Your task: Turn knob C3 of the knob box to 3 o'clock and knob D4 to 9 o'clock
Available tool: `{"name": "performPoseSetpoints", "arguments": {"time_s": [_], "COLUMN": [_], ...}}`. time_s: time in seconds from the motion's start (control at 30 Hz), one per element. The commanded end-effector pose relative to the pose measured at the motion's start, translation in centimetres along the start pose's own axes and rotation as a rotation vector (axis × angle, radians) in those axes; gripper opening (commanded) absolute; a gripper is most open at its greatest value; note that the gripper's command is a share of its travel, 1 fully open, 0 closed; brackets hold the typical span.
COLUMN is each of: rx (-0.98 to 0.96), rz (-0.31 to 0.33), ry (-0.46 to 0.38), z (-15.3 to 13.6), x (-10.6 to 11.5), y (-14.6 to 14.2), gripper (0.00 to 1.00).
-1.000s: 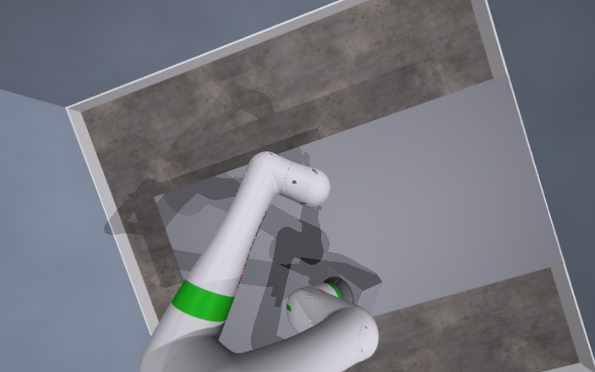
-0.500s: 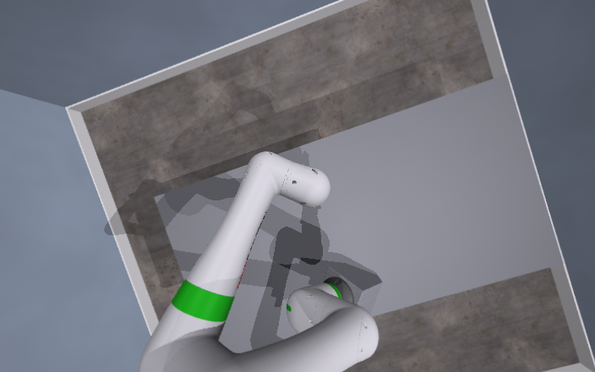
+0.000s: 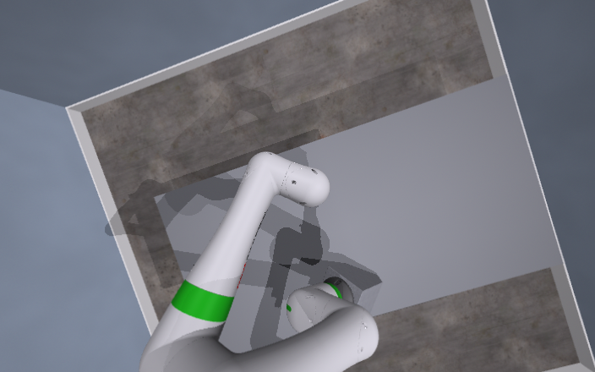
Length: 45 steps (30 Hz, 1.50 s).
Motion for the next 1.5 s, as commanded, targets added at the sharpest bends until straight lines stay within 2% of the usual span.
{"name": "performPoseSetpoints", "arguments": {"time_s": [0.0,1.0,1.47], "rx": [0.063,0.784,0.991], "rz": [0.000,0.002,0.002], "ry": [-0.004,-0.004,-0.004], "z": [0.03,0.03,0.03], "x": [0.01,0.01,0.01], "y": [-0.01,-0.01,-0.01], "gripper": [0.05,0.05,0.05]}}
Point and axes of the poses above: the point where the finger pads meet when closed, its own x axis back along the fingers, its own y axis across the jaws, z = x × y, the point moved 5 cm from there along x, back along the fingers, and after that the axes turned 15 degrees about x, right-handed, at the moved point
